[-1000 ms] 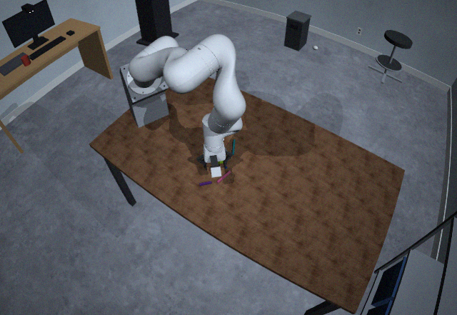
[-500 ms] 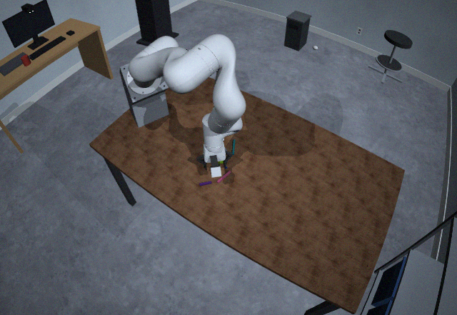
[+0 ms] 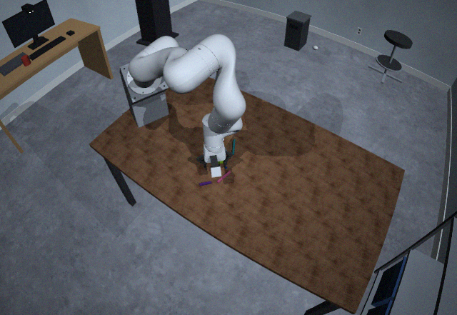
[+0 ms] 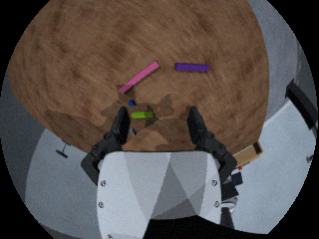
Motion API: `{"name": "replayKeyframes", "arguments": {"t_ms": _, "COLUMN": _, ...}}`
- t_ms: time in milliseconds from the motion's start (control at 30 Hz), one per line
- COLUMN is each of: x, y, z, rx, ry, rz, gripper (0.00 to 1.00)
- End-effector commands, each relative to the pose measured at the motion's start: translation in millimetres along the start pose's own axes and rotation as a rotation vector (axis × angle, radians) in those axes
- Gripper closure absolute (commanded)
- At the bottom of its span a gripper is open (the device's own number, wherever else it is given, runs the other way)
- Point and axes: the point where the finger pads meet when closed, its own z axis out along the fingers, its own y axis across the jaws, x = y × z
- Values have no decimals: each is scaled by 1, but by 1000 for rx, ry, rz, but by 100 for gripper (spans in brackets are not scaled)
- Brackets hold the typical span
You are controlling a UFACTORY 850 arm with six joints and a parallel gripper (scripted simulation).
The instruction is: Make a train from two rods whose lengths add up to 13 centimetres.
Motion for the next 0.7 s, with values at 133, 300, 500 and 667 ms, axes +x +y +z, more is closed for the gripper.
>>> {"name": "replayKeyframes", "arguments": {"t_ms": 133, "x": 0, "y": 0, "z": 0, "rx": 1, "ry": 0, "rz": 0, "gripper": 0}}
{"name": "replayKeyframes", "arguments": {"t_ms": 300, "x": 0, "y": 0, "z": 0, "rx": 1, "ry": 0, "rz": 0, "gripper": 0}}
{"name": "replayKeyframes", "arguments": {"t_ms": 500, "x": -6, "y": -5, "z": 1, "rx": 2, "ry": -1, "rz": -69, "gripper": 0}}
{"name": "replayKeyframes", "arguments": {"t_ms": 667, "x": -17, "y": -14, "z": 2, "rx": 4, "ry": -2, "rz": -198, "gripper": 0}}
